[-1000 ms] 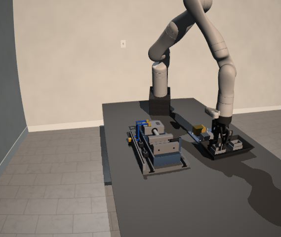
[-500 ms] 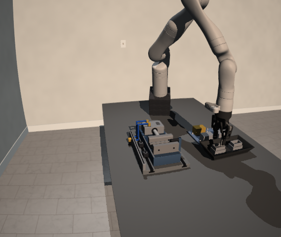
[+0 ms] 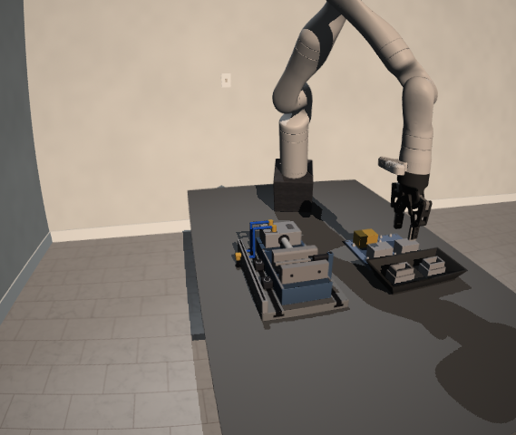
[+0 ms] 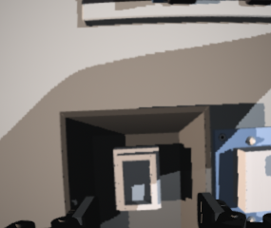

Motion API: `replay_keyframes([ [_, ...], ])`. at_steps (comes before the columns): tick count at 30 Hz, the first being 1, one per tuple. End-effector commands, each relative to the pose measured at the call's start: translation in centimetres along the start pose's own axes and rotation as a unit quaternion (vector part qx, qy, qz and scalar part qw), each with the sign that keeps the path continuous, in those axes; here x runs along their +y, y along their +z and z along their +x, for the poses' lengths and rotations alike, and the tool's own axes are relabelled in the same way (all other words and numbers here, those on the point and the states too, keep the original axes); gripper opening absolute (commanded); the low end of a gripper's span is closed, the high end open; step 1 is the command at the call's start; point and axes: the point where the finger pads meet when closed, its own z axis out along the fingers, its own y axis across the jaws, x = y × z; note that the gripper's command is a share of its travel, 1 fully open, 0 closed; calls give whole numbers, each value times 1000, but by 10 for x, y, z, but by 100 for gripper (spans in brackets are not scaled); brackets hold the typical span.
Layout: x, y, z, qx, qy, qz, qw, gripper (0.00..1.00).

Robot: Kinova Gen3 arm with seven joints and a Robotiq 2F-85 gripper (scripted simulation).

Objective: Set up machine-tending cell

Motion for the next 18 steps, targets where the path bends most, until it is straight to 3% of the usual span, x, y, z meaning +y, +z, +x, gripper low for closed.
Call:
replay_keyframes([
  [1, -8, -25, -3, -7, 2, 13, 1000, 67],
  [11, -7, -52, -2, -7, 2, 13, 1000, 67],
  [18, -7, -57, -2, -7, 2, 13, 1000, 67],
])
